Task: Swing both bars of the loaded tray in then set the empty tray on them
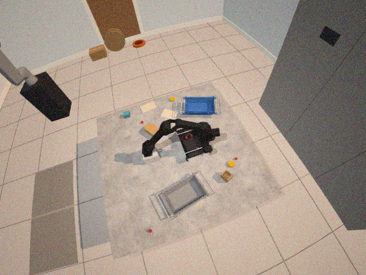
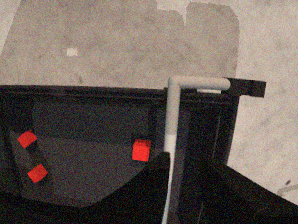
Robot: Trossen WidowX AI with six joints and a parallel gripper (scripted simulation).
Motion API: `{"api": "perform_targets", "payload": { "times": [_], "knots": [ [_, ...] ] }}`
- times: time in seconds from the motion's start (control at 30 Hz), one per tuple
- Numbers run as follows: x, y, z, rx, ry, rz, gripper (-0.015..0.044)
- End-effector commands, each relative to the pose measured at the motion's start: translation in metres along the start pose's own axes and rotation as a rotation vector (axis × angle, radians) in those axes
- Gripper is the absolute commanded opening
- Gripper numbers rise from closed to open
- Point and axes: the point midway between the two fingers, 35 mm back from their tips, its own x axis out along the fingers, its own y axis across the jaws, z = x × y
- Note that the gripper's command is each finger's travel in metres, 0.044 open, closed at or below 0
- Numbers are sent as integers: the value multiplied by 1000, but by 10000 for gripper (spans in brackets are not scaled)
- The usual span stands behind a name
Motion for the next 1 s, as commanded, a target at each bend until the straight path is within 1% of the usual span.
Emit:
{"api": "perform_targets", "payload": {
  "times": [0.0, 0.7, 0.8, 0.97],
  "knots": [
    [0, 0, 0, 0, 0, 0, 80],
    [0, 0, 0, 0, 0, 0, 80],
    [0, 0, 0, 0, 0, 0, 1],
    [0, 0, 0, 0, 0, 0, 0]
  ]
}}
